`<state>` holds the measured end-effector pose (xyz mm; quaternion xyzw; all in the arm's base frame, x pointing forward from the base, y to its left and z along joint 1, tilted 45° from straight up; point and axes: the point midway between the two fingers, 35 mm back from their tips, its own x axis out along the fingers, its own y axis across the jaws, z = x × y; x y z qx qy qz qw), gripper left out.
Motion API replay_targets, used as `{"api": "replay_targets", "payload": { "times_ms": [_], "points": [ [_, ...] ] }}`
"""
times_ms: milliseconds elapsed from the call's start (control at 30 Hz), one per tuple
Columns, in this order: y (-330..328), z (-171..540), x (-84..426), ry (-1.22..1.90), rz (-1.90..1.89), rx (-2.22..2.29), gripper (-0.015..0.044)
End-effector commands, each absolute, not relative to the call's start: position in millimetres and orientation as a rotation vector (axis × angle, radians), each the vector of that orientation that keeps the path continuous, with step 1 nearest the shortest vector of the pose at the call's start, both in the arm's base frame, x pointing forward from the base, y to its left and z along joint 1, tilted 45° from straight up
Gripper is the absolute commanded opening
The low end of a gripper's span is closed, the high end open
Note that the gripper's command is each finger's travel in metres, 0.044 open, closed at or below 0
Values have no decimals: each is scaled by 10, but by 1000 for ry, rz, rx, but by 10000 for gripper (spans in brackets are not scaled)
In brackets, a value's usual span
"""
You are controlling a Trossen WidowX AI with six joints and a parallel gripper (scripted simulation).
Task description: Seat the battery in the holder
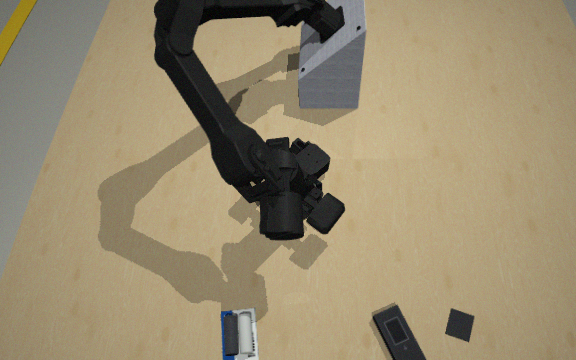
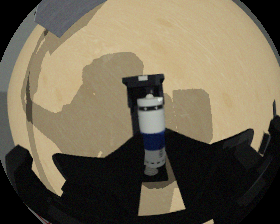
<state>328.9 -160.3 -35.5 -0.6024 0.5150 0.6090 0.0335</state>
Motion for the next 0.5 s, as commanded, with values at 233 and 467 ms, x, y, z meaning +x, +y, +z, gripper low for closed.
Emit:
{"api": "replay_targets", "payload": {
  "times_ms": [233, 467],
  "points": [
    [-1620, -347, 3321, 1605, 1809, -1941, 68],
    [-1619, -343, 3305, 1615, 1782, -1979, 68]
  ]
}}
